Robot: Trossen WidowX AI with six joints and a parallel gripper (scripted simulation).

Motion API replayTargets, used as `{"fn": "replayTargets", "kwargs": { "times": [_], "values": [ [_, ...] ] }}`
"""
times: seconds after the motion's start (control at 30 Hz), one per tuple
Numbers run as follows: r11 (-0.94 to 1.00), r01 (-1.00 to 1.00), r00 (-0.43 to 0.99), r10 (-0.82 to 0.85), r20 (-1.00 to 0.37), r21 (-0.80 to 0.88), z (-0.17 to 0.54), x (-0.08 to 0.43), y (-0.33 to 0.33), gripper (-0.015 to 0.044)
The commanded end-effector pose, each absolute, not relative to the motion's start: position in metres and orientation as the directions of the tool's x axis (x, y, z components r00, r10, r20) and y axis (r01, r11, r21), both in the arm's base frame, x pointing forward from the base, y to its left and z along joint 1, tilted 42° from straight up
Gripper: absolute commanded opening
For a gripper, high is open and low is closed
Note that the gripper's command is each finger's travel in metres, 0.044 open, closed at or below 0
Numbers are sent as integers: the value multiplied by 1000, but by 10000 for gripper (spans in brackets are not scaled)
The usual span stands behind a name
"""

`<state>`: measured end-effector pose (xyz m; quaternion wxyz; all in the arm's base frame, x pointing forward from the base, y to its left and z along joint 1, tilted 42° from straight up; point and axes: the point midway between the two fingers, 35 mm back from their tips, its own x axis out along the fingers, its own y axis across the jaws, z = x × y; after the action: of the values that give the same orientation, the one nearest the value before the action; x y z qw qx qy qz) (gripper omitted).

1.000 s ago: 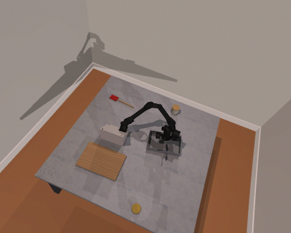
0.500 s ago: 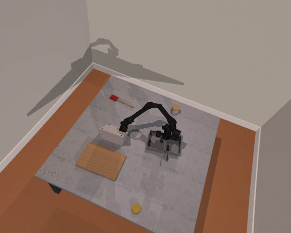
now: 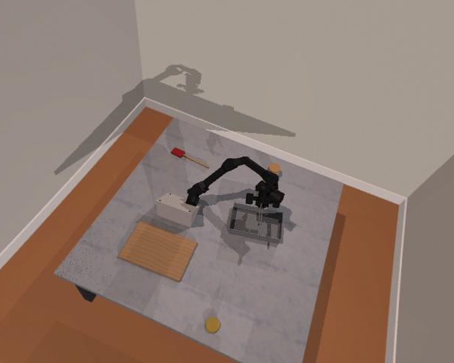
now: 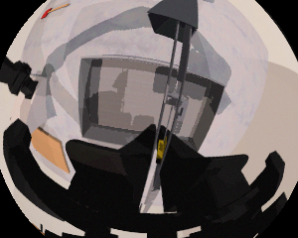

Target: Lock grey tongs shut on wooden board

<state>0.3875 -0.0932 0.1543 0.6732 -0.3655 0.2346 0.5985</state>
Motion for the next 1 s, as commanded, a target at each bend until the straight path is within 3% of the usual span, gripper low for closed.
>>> {"fn": "replayTargets", "kwargs": {
  "times": [0.0, 0.47, 0.97],
  "values": [
    [12, -977, 172, 631, -756, -213, 155, 387, -95, -150],
    [226, -974, 166, 602, -781, -33, 94, 366, -176, -150],
    [481, -850, 139, 601, -787, 217, 10, 298, -272, -150]
  ]
}}
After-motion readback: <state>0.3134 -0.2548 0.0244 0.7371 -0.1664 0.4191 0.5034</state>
